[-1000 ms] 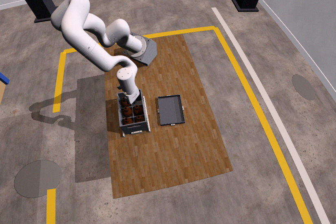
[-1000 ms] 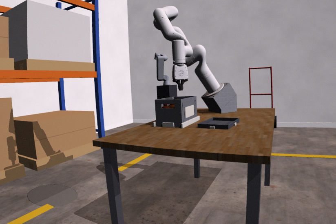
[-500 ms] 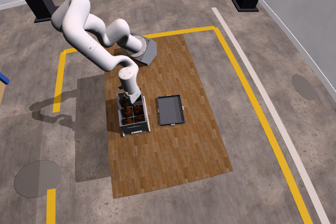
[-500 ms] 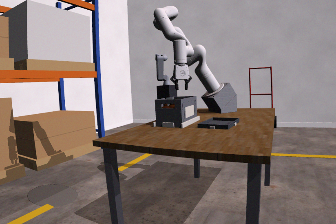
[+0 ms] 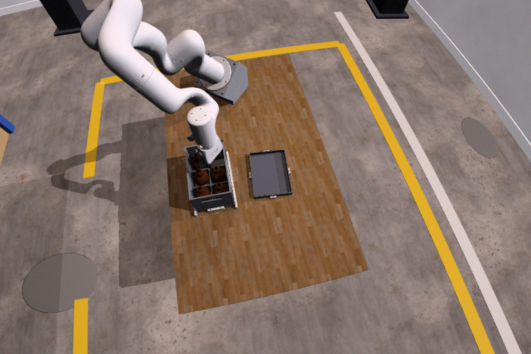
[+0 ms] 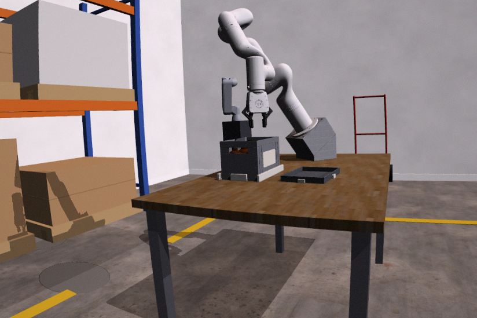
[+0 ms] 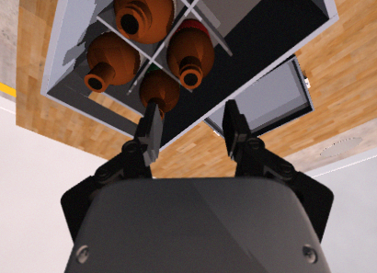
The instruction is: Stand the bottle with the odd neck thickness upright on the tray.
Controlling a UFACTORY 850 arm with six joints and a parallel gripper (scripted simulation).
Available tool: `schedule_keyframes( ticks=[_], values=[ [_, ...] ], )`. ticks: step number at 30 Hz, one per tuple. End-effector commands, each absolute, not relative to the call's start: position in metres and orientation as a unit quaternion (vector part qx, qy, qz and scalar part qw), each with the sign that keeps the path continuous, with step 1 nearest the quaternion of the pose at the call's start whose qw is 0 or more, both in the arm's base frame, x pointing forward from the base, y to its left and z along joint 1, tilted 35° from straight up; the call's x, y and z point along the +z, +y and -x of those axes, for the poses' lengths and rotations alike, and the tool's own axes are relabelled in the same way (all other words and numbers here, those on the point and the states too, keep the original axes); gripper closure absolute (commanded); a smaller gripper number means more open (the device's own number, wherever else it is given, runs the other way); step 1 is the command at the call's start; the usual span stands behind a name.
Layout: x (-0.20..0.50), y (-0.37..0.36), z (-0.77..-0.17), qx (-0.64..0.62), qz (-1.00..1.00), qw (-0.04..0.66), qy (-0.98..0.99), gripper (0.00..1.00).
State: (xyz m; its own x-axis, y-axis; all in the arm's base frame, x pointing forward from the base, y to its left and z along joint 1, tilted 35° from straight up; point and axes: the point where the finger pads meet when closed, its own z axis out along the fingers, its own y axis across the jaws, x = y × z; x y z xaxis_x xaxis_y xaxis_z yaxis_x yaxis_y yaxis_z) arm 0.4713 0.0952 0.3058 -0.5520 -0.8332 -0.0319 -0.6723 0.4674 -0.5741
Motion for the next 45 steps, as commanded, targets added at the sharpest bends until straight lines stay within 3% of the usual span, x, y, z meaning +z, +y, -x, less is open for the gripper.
schedule_keyframes(
  ticks=[1,45],
  values=[
    [0.306,0.096,-0.472,-0.258,0.447,0.157,0.842,0.35],
    [0.282,0.087,-0.487,-0.258,0.447,0.157,0.842,0.35]
  ],
)
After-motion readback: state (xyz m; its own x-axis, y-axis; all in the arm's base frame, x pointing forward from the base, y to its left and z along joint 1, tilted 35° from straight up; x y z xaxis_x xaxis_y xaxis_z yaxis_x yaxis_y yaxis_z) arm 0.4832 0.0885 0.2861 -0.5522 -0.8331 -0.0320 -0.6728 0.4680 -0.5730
